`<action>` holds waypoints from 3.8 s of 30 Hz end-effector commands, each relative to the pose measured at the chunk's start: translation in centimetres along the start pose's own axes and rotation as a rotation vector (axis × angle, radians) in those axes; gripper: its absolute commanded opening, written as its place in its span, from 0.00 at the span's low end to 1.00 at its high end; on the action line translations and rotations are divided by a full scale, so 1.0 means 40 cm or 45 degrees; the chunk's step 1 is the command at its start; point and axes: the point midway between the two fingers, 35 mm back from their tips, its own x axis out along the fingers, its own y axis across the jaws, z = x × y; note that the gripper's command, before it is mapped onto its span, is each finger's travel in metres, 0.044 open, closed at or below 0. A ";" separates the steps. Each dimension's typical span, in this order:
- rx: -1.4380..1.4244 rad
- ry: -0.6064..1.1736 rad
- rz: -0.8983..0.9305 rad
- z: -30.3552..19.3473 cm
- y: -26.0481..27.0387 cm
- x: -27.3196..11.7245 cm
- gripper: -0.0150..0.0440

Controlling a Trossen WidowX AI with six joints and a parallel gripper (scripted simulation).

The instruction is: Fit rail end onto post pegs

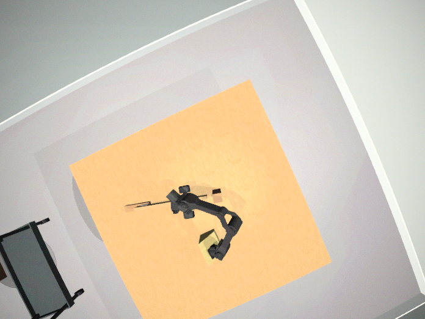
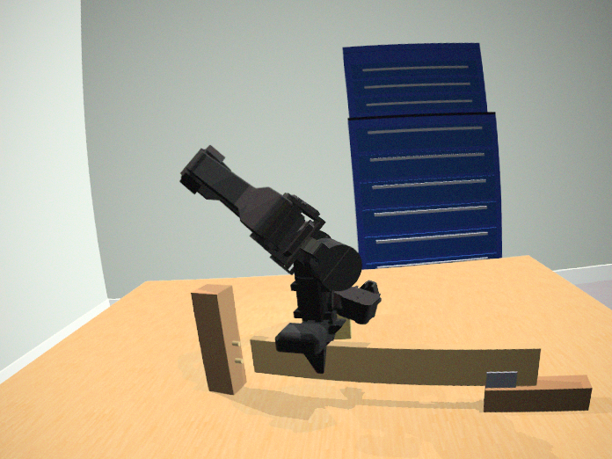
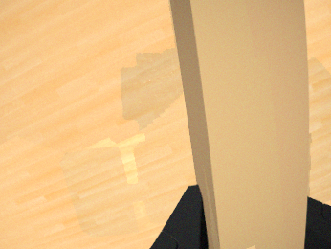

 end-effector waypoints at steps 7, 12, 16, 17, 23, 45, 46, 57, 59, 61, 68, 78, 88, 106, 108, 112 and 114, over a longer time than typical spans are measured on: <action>0.000 -0.002 -0.009 -0.013 -0.003 -0.003 0.25; 0.000 -0.002 -0.009 -0.016 -0.003 -0.003 0.25; 0.000 -0.002 -0.009 -0.019 -0.003 -0.004 0.25; 0.000 -0.002 -0.009 -0.020 -0.003 -0.004 0.25; 0.000 -0.002 -0.009 -0.025 -0.003 -0.006 0.25; 0.000 -0.002 -0.009 -0.041 -0.003 -0.007 0.25; 0.000 -0.002 -0.009 -0.042 -0.003 -0.006 0.25; 0.000 -0.002 -0.009 -0.050 -0.003 -0.003 0.25; 0.000 -0.002 -0.009 -0.052 -0.003 -0.003 0.25; 0.000 -0.002 -0.009 -0.053 -0.003 -0.003 0.25; 0.000 -0.001 -0.008 -0.059 -0.003 -0.004 0.25; 0.000 -0.001 -0.008 -0.066 -0.003 -0.007 0.25; 0.000 -0.001 -0.008 -0.074 -0.003 -0.008 0.25; 0.000 -0.001 -0.008 -0.080 -0.003 -0.001 0.25; 0.000 -0.001 -0.008 -0.080 -0.003 0.000 0.25; 0.000 -0.001 -0.008 -0.082 -0.003 0.000 0.25; 0.000 -0.001 -0.008 -0.083 -0.003 0.000 0.25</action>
